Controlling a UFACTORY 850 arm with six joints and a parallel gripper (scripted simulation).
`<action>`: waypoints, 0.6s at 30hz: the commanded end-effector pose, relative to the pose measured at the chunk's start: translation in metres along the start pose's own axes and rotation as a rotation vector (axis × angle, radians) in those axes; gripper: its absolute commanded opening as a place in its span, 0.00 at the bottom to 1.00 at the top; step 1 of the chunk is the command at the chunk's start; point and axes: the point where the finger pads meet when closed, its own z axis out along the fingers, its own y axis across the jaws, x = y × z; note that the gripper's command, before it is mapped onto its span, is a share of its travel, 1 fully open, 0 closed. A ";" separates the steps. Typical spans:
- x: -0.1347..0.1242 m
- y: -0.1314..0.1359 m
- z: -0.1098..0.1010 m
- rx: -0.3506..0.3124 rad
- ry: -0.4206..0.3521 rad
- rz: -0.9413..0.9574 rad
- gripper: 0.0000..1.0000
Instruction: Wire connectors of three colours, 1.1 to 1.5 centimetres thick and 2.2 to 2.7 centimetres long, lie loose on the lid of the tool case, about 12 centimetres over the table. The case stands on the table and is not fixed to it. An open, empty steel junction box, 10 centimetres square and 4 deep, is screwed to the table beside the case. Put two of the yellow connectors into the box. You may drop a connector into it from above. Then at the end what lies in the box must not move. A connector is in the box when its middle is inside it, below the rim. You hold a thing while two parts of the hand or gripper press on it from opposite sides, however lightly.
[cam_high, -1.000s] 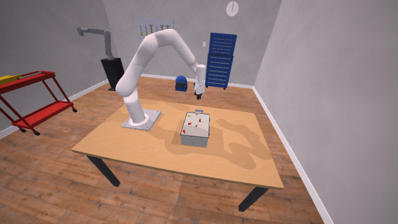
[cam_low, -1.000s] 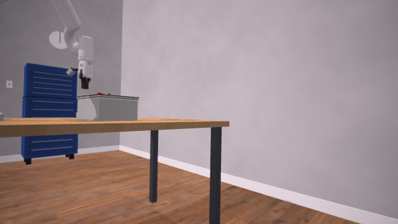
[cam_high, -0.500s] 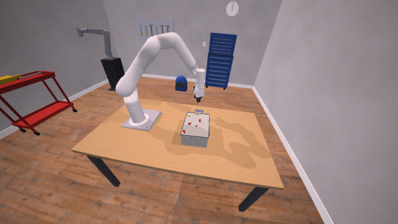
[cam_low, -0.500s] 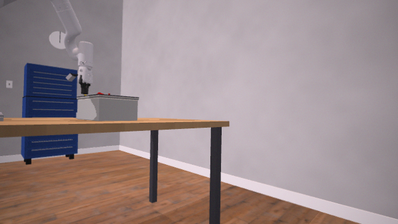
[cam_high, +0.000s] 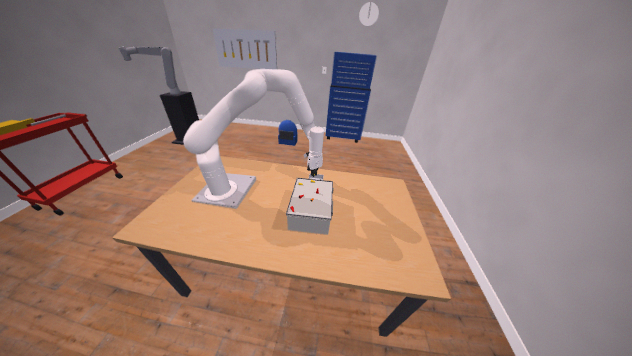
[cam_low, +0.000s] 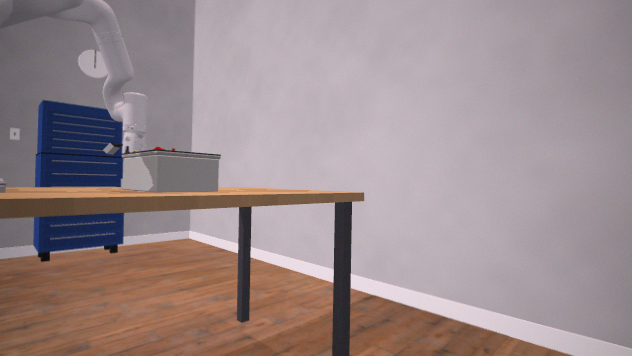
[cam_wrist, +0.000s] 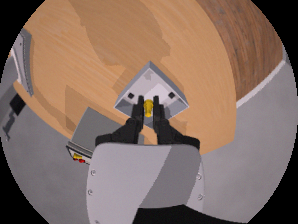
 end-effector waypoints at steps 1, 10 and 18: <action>-0.001 0.004 0.029 -0.003 -0.001 0.000 0.02; -0.001 0.004 0.040 -0.003 -0.001 0.000 0.02; -0.001 0.004 0.040 -0.003 -0.001 0.000 0.29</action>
